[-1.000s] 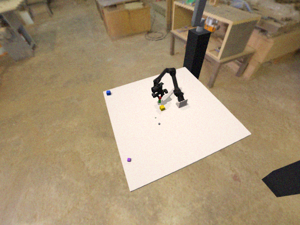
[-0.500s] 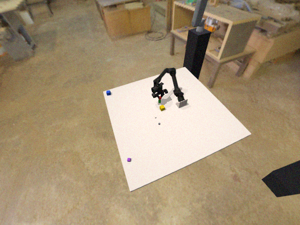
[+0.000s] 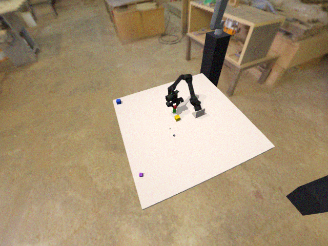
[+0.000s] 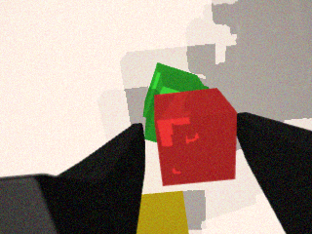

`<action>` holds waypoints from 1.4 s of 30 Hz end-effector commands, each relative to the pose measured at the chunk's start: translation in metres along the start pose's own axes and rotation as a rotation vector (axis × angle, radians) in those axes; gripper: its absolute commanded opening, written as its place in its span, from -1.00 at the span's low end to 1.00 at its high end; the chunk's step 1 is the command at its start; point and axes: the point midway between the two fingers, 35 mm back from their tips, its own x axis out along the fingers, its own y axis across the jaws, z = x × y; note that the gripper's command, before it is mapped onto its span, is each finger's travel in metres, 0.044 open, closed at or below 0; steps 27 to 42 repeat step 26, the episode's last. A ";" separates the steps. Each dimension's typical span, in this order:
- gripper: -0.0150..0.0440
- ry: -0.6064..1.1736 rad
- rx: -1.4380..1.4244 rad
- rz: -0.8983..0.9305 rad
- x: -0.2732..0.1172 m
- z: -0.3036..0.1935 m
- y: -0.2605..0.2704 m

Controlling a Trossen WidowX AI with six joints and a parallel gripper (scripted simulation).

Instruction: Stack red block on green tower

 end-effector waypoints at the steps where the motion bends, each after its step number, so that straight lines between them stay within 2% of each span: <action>1: 0.58 0.000 0.000 0.000 0.000 0.000 0.000; 6: 1.00 0.000 0.000 0.000 0.000 0.000 0.000; 42: 1.00 0.000 0.000 0.000 0.000 0.000 0.000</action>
